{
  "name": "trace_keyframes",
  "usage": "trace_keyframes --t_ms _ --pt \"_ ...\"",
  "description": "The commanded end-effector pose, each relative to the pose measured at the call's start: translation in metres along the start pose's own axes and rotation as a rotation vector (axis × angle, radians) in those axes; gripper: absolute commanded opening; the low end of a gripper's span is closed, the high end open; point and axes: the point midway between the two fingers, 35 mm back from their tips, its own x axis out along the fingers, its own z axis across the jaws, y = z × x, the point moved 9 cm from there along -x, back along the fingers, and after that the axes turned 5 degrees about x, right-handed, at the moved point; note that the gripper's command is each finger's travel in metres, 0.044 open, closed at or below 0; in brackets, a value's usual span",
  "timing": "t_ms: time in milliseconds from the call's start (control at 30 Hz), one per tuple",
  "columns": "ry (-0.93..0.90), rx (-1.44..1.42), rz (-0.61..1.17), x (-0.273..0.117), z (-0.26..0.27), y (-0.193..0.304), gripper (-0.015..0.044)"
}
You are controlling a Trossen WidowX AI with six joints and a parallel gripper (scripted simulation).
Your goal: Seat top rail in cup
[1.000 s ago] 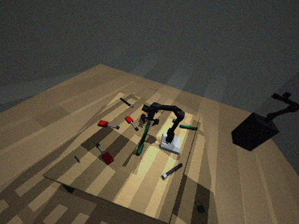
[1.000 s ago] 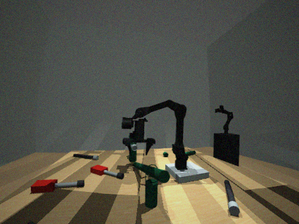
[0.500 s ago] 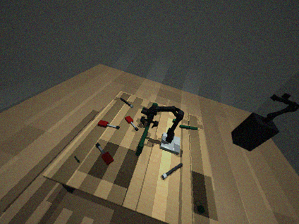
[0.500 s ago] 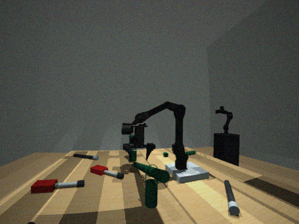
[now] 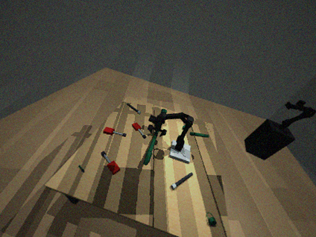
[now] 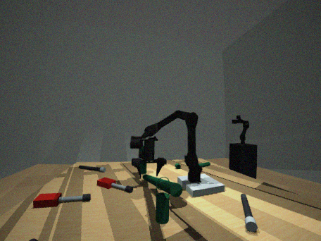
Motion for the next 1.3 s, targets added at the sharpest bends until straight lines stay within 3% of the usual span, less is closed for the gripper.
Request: trace_keyframes --t_ms 0,733,1133,1267 --pt "0.006 0.003 -0.004 0.009 -0.001 0.000 0.0440" --pt "0.006 0.004 -0.004 0.040 -0.003 0.000 0.0440" --pt "0.006 0.004 -0.004 0.040 -0.003 0.000 0.0125" --pt "0.006 0.004 -0.004 0.040 -0.003 0.000 0.0098"
